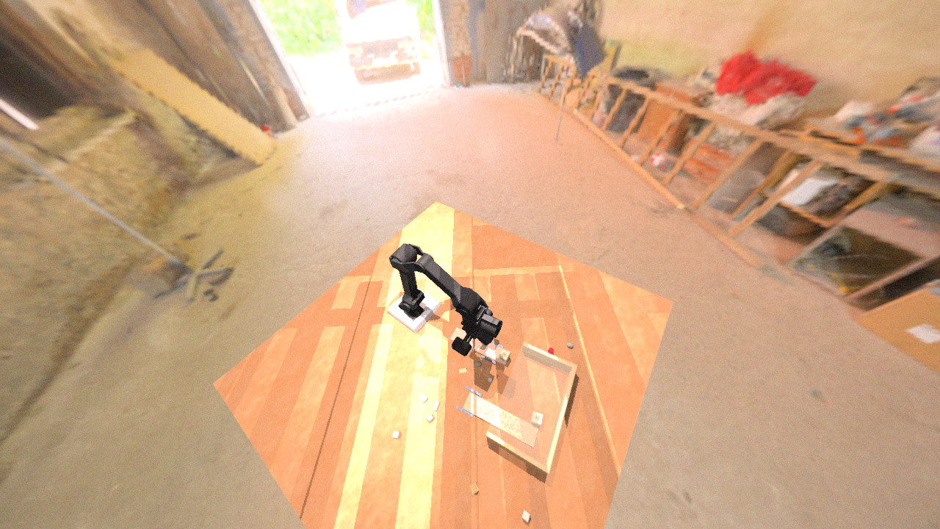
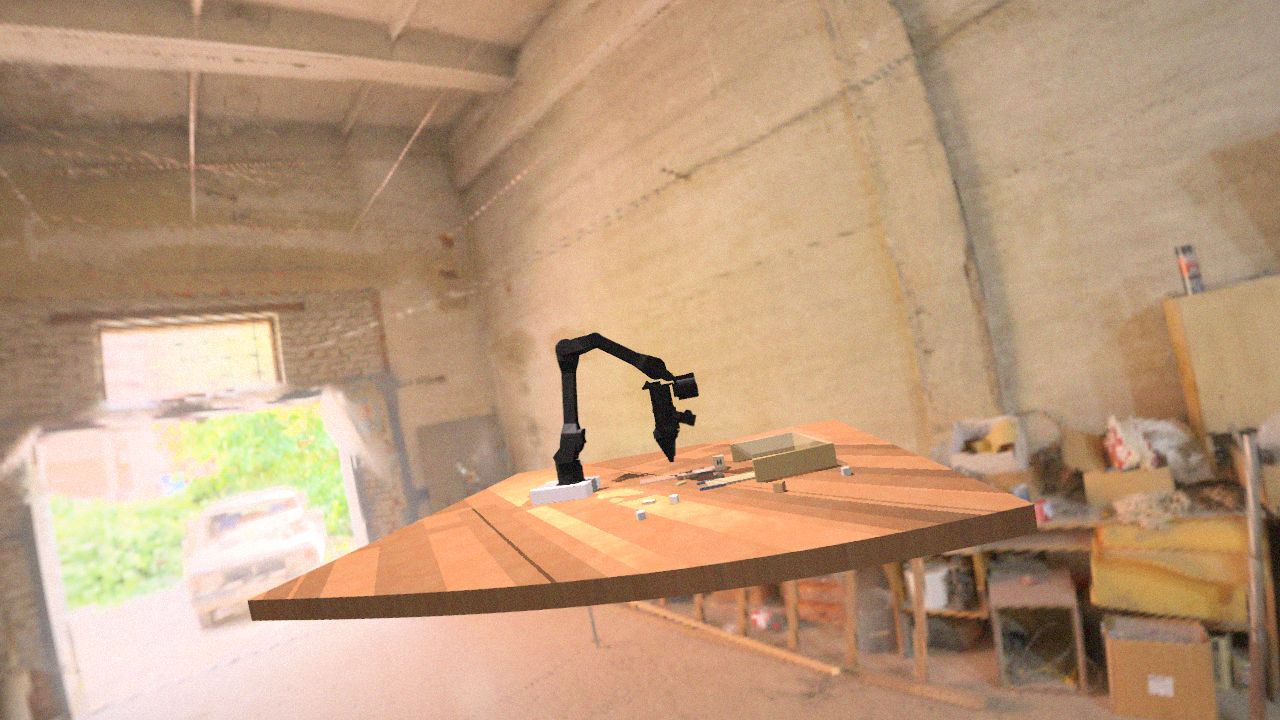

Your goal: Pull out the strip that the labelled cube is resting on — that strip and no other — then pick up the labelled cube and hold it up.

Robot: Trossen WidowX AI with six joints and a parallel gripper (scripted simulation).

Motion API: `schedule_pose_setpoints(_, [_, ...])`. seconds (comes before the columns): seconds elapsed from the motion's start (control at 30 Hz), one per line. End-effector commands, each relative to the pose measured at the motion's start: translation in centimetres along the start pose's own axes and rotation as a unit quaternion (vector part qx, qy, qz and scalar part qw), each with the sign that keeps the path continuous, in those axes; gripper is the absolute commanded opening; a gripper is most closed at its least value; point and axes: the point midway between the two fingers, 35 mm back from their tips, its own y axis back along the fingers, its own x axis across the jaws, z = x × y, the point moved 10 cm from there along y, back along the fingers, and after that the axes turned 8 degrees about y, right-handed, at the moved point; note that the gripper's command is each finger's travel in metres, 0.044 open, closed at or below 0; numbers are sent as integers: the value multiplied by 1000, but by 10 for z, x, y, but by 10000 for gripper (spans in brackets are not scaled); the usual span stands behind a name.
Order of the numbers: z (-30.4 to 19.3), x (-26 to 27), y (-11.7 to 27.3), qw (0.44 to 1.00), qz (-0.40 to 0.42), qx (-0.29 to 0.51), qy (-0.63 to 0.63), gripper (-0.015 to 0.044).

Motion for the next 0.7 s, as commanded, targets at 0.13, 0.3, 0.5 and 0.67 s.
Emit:
schedule_pose_setpoints(0.13, [29, -2, 4, 1000, 0, -2, -2, 440])
schedule_pose_setpoints(0.3, [47, -3, 7, 1000, 0, -2, -2, 440])
schedule_pose_setpoints(0.5, [68, -3, 10, 1000, 0, -3, -2, 440])
schedule_pose_setpoints(0.67, [85, -3, 12, 1000, 0, -4, -2, 440])
